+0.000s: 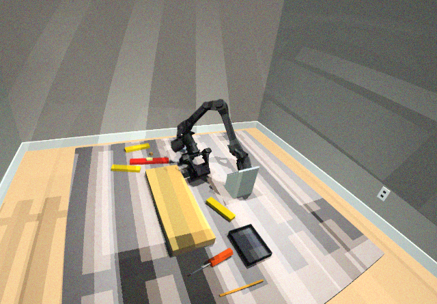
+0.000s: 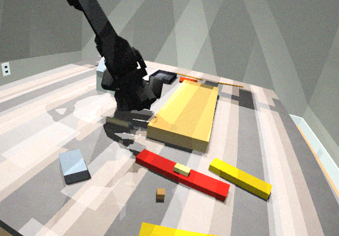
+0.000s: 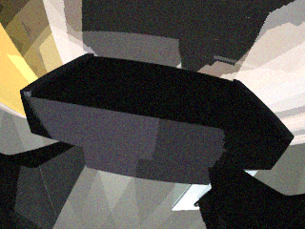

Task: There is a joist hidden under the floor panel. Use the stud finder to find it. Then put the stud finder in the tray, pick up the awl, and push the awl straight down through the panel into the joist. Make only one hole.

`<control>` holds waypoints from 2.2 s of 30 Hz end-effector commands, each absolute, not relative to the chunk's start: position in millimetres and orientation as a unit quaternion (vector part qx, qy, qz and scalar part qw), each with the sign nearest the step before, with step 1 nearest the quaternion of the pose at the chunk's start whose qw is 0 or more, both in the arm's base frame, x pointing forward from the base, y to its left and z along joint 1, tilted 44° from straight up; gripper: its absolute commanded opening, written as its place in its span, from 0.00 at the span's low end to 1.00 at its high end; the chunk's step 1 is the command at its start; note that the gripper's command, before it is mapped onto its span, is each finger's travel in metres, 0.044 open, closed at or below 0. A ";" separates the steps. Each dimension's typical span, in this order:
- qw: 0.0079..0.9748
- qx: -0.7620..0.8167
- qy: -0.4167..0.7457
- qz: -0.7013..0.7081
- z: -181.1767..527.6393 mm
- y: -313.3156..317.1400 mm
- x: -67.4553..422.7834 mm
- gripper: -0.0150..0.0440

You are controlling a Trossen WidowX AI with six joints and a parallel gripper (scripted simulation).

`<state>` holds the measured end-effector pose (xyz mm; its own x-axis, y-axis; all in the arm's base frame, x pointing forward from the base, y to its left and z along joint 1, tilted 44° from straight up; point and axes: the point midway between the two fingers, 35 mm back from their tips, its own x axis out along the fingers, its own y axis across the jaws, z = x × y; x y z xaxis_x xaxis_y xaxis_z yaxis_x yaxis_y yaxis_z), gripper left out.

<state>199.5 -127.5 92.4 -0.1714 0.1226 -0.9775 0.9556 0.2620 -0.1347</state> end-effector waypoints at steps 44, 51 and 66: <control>0.423 0.478 0.670 -0.379 100.7 -130.4 206.2 0.25; 0.423 0.476 0.671 -0.380 93.9 -139.7 208.1 0.25; 0.421 0.474 0.671 -0.384 82.6 -152.1 208.8 0.48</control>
